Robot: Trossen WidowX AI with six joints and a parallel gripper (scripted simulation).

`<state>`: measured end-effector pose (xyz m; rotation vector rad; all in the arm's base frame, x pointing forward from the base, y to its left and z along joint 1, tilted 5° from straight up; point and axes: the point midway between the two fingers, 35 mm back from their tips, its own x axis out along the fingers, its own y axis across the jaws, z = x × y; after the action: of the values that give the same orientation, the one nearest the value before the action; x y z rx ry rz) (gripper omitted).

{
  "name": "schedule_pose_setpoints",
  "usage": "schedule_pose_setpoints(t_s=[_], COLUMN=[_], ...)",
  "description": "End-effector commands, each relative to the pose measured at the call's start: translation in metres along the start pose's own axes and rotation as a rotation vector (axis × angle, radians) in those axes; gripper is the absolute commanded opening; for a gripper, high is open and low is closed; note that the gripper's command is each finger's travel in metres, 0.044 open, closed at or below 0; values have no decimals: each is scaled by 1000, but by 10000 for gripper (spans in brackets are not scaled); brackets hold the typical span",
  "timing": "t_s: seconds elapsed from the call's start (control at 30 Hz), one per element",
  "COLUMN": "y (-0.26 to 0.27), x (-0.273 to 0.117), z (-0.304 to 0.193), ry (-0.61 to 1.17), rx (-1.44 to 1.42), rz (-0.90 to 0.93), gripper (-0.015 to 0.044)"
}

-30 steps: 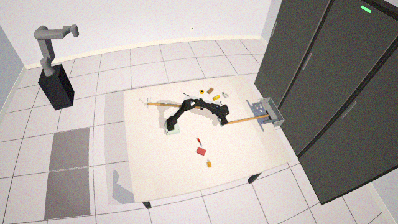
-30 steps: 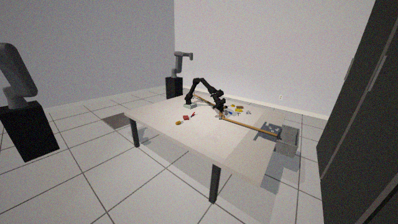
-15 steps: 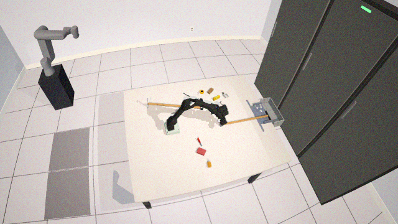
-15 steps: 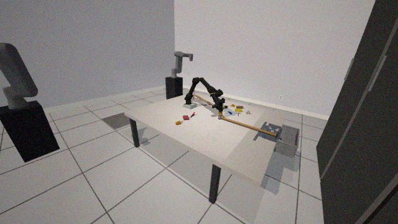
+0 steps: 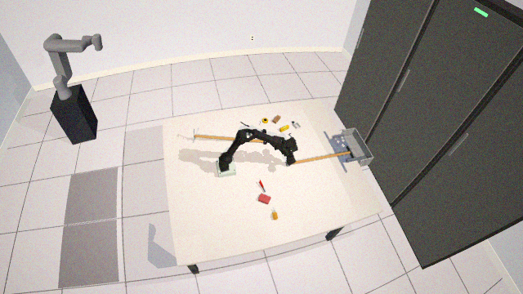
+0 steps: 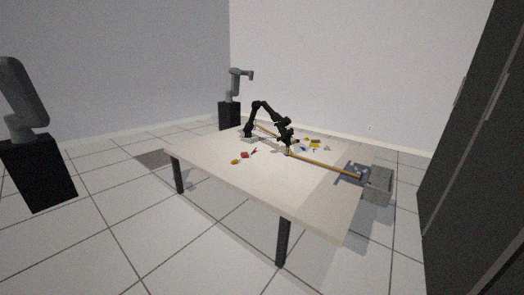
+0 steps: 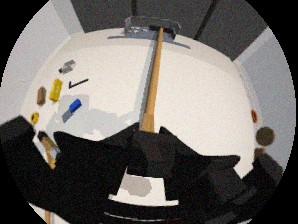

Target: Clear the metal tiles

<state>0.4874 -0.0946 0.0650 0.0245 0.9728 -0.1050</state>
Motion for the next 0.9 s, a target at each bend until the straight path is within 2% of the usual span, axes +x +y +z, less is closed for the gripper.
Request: schedule_pose_setpoints(t_s=[0.0,0.87], y=[-1,-4], x=[-7,-36], z=[0,-28], ry=[-14,-14], rx=[0,0], rz=[1,0], gripper=[0,0])
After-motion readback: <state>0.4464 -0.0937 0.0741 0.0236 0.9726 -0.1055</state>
